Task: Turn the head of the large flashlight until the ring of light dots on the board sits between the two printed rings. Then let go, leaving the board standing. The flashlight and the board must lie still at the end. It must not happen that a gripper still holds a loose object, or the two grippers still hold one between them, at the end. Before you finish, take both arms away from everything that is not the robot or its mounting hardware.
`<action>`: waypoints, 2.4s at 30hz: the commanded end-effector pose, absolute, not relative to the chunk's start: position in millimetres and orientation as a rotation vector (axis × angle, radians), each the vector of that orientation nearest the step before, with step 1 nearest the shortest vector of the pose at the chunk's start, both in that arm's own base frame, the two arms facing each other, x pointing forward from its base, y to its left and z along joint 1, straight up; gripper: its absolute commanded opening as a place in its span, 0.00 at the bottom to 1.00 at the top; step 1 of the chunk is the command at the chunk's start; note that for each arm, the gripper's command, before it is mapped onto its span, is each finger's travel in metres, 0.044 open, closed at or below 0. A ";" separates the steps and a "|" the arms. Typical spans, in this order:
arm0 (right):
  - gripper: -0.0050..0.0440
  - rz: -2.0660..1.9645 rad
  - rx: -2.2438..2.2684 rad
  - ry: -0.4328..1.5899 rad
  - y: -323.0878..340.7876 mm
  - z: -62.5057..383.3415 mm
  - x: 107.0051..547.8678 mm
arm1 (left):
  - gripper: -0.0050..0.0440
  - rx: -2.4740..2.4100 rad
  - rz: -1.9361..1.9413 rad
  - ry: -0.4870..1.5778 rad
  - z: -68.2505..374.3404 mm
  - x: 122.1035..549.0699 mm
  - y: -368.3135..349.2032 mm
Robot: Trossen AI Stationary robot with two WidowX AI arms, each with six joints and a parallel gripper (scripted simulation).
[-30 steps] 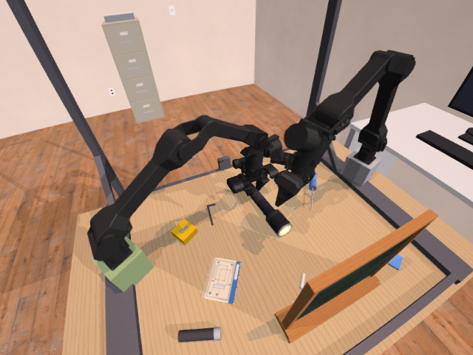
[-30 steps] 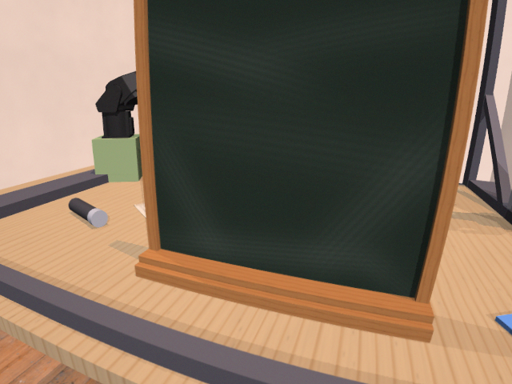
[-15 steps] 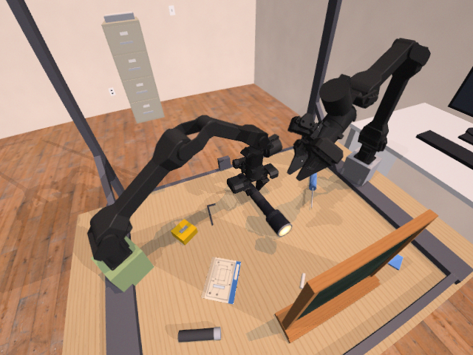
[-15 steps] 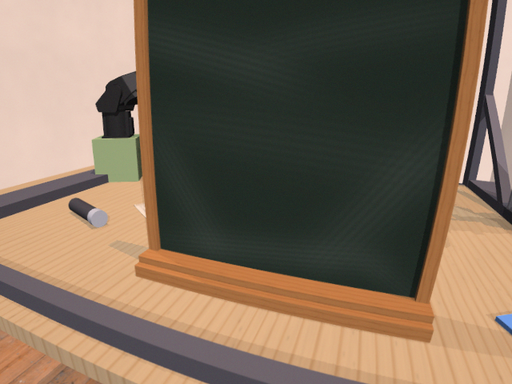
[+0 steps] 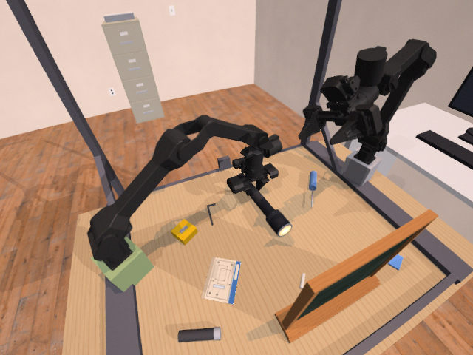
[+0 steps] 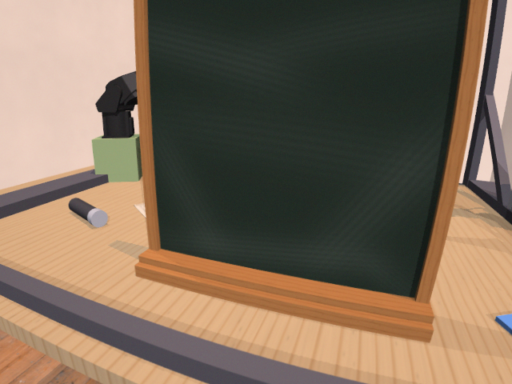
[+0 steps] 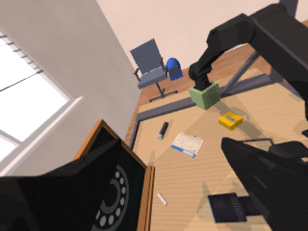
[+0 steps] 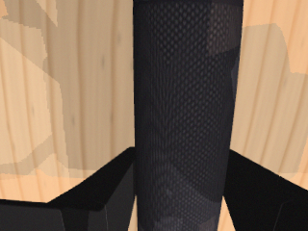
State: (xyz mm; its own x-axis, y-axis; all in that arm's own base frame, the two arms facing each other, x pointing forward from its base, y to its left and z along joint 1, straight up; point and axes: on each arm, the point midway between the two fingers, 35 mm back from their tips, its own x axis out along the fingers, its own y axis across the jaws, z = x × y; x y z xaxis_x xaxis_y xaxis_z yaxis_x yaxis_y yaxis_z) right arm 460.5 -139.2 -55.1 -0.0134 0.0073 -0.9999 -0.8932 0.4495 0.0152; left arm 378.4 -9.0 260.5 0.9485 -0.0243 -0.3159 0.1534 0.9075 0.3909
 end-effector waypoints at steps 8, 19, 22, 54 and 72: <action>0.37 0.839 -0.869 1.376 -141.7 -38.7 467.8 | 1.00 0.093 -0.002 0.015 316.3 327.5 -0.6; 0.37 0.839 -0.869 1.376 -141.7 -38.7 467.8 | 1.00 -0.004 0.004 -0.061 326.6 314.8 0.9; 0.37 0.839 -0.869 1.376 -141.7 -38.7 467.8 | 1.00 0.004 0.003 -0.055 324.5 314.2 0.7; 1.00 0.839 -0.870 1.375 -141.7 -1.6 467.2 | 1.00 0.004 0.000 -0.065 329.6 314.5 0.0; 1.00 0.833 -0.874 1.370 -141.8 45.1 467.0 | 1.00 0.004 0.000 -0.065 329.6 314.5 0.0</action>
